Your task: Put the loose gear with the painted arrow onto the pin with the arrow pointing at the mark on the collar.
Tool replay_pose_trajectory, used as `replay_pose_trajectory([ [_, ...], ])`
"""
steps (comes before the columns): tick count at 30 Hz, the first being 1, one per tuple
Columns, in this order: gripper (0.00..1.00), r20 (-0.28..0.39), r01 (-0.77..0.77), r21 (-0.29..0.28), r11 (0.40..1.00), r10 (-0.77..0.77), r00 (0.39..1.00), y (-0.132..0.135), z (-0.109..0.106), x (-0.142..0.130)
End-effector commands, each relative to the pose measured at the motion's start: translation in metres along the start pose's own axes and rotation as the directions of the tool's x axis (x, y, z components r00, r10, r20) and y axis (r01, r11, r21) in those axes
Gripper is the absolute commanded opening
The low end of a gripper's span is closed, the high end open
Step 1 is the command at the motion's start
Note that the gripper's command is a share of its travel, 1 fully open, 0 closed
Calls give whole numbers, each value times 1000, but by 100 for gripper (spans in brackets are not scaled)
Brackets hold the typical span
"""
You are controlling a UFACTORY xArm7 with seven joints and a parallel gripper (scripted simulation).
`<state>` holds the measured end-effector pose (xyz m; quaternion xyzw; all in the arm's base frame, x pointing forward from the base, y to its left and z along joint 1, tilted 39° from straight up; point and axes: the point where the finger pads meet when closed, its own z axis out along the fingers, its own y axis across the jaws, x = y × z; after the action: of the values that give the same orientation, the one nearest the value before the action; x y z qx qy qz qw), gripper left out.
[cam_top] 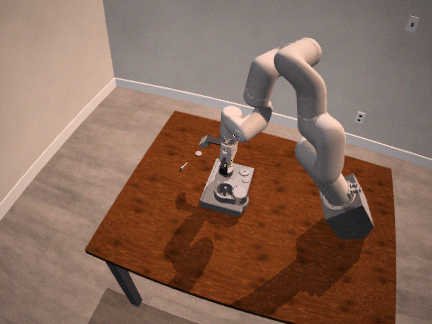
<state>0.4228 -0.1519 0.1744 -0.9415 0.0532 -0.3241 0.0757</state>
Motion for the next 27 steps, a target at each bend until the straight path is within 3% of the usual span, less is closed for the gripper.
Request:
replay_pose_trajectory([
  [1, 93, -3, -1, 0, 1000, 1, 1000, 1, 6, 1],
  [27, 93, -3, -1, 0, 1000, 1, 1000, 1, 26, 1],
])
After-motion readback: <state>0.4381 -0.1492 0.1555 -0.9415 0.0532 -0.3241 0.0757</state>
